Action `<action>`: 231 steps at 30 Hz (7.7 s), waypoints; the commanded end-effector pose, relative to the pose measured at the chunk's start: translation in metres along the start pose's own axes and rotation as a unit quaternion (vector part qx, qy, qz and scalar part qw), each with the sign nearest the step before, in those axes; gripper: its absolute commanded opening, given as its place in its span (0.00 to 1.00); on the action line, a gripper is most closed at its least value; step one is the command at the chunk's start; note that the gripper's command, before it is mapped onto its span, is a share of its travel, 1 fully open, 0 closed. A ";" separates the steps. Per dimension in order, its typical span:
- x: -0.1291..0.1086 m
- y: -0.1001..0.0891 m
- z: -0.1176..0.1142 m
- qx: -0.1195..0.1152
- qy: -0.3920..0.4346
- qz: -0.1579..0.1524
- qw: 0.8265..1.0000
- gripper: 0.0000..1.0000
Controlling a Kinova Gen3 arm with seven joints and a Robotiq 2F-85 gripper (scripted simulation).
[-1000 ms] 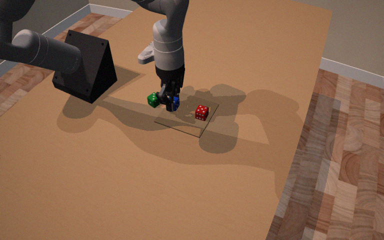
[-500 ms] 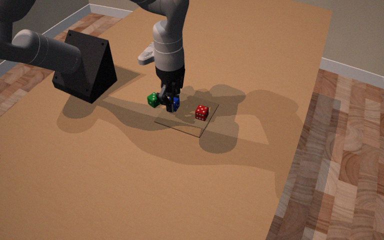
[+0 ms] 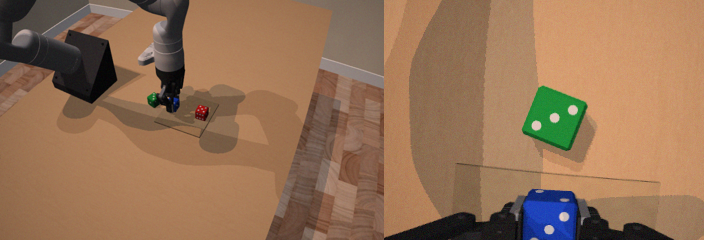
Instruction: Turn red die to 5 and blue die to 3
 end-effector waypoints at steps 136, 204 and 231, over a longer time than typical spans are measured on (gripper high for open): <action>0.000 -0.174 0.000 0.001 0.000 -0.001 1.000 1.00; 0.000 -0.176 0.000 0.001 0.000 -0.001 1.000 1.00; 0.000 -0.176 0.000 0.001 0.000 -0.001 1.000 1.00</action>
Point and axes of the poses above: the point where the finger pads meet when closed, its own y axis out along the fingers, its own z axis across the jaws, x = y × z, the point moved 5 cm from there along -y, back along the fingers, and after that the axes turned 15 degrees about y, right-handed, at the moved point
